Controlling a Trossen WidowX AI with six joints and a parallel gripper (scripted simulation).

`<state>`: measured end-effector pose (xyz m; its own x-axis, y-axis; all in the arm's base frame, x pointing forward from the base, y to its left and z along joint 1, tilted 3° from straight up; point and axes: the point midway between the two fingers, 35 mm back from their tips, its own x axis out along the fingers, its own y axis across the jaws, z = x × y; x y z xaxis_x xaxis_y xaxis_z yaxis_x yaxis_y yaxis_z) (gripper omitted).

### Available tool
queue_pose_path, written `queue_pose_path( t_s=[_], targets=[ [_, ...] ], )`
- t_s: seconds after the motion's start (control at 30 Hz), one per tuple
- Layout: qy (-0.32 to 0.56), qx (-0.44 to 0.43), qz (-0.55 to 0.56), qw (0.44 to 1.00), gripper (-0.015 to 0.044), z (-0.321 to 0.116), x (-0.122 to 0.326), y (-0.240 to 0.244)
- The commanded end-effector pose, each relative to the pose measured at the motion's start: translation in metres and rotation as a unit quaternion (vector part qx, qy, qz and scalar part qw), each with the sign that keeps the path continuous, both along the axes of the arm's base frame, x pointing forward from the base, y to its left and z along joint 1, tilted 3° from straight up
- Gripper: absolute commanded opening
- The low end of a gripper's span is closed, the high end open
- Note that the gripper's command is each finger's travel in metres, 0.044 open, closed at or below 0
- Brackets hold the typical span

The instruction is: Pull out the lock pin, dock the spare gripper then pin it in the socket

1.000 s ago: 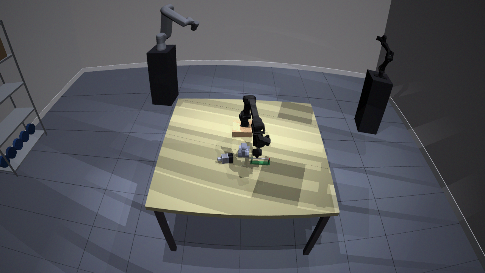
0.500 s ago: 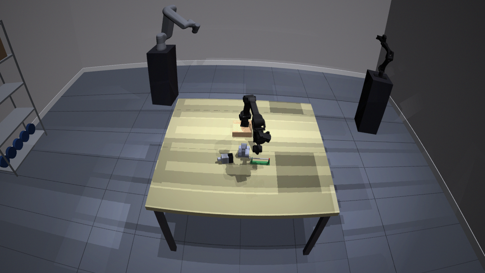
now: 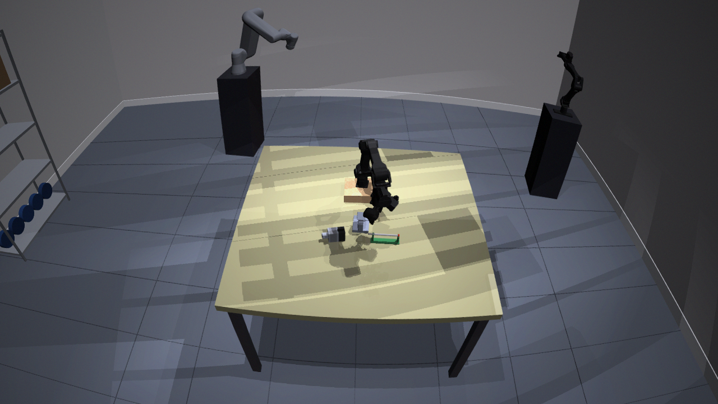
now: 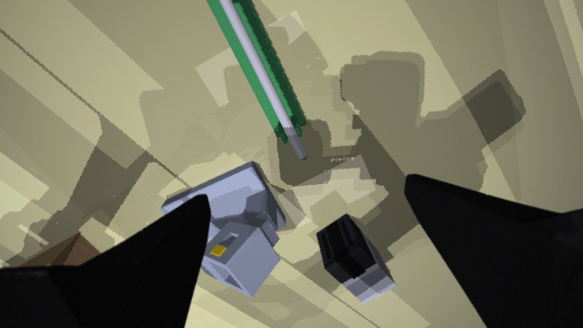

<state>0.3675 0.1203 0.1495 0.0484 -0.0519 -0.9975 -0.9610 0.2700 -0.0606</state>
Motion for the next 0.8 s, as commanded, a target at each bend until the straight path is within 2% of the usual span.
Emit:
queue_pose_path(
  t_s=[0.0,0.1,0.2,0.3,0.43,0.5,0.7,0.77],
  targets=[
    [-0.057,-0.036,-0.199,0.978,0.044,-0.004,0.01,-0.031],
    [-0.11,-0.054,-0.349,0.929,0.044,-0.007,0.015,-0.054],
    [-0.168,-0.06,-0.487,0.855,0.044,-0.009,0.019,-0.076],
    [-0.229,-0.054,-0.61,0.756,0.044,-0.009,0.021,-0.099],
    [-0.311,-0.027,-0.742,0.594,0.044,-0.008,0.021,-0.128],
    [-0.349,-0.006,-0.79,0.503,0.044,-0.007,0.02,-0.142],
    [-0.417,0.052,-0.854,0.306,0.044,-0.003,0.014,-0.169],
    [-0.424,0.061,-0.859,0.28,0.044,-0.002,0.013,-0.172]
  ],
)
